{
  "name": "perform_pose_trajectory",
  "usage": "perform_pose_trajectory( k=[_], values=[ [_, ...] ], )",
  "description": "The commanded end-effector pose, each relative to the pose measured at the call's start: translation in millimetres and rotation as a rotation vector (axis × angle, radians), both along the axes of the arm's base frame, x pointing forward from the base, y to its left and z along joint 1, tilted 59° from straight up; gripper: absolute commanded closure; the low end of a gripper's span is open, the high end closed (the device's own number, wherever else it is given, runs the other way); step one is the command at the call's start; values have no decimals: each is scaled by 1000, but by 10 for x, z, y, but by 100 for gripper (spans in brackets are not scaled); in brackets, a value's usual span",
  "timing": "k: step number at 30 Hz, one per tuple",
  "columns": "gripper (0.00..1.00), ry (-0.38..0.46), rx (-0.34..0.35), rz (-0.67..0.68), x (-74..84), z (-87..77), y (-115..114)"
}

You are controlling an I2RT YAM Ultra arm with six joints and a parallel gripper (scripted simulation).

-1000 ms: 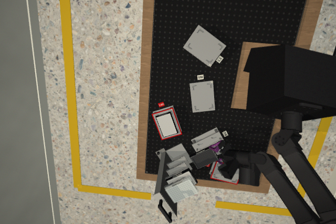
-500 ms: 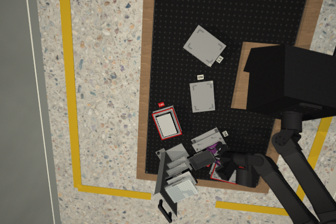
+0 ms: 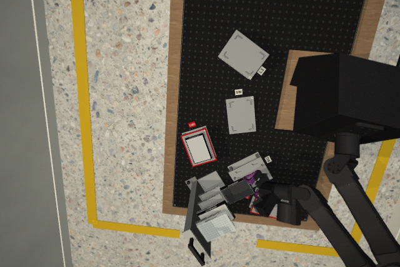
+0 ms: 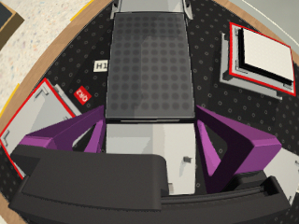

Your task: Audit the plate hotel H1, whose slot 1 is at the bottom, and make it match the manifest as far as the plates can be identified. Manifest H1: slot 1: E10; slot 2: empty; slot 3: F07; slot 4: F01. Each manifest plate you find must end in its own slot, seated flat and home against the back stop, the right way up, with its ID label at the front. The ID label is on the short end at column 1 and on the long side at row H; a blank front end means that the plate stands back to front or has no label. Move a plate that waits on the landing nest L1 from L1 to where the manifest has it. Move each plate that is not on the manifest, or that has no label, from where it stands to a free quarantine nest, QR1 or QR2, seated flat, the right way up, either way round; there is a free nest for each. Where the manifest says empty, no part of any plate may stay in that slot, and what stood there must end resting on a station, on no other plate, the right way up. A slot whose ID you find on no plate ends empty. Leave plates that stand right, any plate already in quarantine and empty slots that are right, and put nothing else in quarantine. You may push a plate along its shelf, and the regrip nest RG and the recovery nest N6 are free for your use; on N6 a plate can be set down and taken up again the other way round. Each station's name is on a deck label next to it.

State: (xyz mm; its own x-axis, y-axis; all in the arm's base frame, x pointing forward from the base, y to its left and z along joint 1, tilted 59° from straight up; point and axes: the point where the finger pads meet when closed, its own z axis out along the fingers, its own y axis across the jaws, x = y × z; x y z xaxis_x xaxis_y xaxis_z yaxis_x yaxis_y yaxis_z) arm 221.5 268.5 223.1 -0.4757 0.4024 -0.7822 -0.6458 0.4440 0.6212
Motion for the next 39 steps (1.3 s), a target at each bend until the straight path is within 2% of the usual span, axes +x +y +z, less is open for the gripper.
perform_pose_trajectory(
  k=[1,12,39],
  values=[
    [14,-9,11,-15,45,59,-26],
    [14,-9,11,-15,128,127,1],
    [14,-9,11,-15,129,122,8]
  ],
)
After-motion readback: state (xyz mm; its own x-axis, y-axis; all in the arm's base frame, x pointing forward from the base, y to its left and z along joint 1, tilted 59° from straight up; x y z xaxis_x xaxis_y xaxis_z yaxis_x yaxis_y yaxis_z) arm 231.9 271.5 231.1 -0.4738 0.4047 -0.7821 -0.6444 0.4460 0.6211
